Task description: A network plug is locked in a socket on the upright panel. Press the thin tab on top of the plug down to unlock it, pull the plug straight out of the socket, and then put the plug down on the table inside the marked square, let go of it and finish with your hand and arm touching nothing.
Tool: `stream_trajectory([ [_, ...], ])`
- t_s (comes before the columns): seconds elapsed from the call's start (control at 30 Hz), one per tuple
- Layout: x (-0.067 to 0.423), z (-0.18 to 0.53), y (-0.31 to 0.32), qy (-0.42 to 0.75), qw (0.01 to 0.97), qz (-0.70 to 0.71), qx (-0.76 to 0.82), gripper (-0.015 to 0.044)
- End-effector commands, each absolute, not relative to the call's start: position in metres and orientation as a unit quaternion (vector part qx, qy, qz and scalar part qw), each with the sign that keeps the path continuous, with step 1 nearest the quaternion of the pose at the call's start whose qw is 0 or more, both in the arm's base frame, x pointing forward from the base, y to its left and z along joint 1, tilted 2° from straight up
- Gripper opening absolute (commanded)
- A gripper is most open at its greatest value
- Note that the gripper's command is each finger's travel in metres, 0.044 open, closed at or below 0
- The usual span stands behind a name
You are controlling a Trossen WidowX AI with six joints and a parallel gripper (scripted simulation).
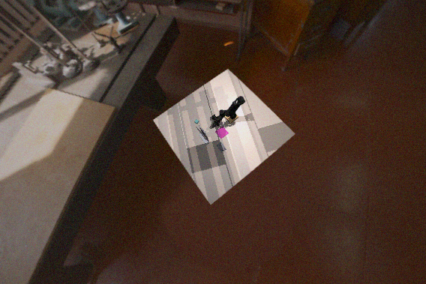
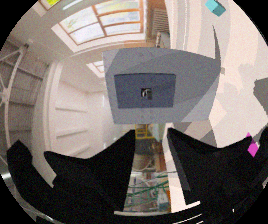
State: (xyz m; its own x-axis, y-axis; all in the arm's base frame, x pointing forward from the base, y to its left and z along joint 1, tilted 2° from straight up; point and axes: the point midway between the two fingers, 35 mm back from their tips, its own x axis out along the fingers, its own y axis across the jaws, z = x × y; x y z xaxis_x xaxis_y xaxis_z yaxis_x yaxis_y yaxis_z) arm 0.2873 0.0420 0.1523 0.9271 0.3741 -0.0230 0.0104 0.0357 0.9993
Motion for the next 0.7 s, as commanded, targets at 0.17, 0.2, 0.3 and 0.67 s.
stream_trajectory([
  [0.17,0.307,0.152,0.044,0.140,0.701,0.130,0.687,0.0156],
  [0.2,0.310,0.152,0.044,0.140,0.701,0.130,0.687,0.0156],
  [0.3,0.316,0.151,0.045,0.140,0.700,0.131,0.688,0.0156],
  [0.67,0.331,0.148,0.048,0.140,0.698,0.132,0.690,0.0156],
])
